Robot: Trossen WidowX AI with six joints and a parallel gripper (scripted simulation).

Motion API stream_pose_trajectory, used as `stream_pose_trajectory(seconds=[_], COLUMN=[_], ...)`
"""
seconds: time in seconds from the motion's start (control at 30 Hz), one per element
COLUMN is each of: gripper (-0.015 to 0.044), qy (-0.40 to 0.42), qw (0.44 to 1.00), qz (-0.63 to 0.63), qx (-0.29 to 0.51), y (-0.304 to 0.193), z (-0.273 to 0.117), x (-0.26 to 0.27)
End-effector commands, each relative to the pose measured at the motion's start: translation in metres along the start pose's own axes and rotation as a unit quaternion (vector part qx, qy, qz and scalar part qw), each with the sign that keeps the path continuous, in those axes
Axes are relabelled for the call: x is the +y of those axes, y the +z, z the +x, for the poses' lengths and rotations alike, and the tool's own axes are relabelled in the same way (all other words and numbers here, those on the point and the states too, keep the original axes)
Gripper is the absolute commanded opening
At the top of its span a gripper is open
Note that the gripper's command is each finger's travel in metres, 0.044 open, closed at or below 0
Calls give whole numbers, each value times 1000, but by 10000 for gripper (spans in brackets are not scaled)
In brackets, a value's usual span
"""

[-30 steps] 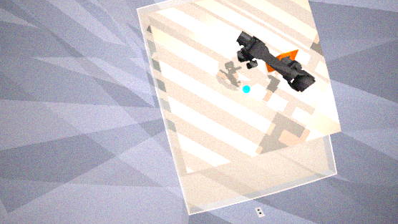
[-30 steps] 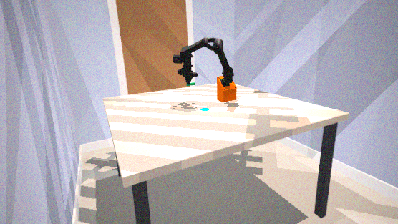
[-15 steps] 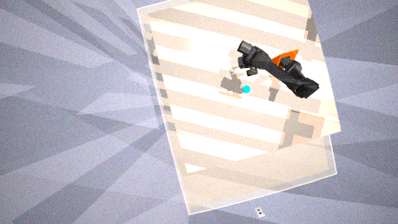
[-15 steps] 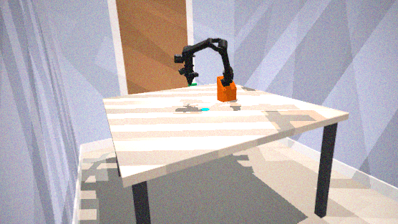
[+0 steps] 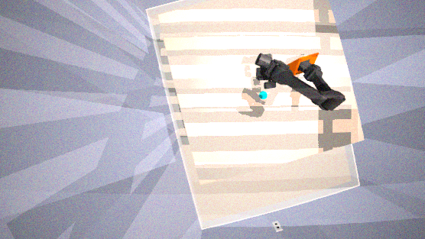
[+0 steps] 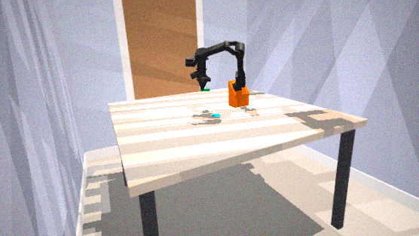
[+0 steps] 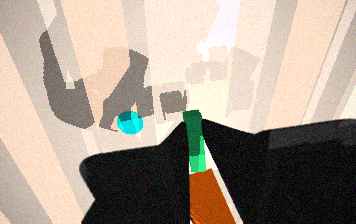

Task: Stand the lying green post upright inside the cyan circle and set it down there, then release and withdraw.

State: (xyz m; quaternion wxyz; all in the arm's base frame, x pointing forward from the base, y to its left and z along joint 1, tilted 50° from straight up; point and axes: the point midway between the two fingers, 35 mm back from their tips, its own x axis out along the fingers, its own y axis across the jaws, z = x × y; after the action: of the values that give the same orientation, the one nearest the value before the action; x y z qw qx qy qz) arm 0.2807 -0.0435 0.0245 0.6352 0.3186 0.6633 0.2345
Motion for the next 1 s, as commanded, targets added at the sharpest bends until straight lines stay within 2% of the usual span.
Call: stream_pose_trajectory(seconds=[0.0,0.97], gripper=[23,23], qy=[4,19], qw=[1000,994], qz=[14,109], qx=[0,2], y=[-4,-29], z=[0,-2], x=[14,93])
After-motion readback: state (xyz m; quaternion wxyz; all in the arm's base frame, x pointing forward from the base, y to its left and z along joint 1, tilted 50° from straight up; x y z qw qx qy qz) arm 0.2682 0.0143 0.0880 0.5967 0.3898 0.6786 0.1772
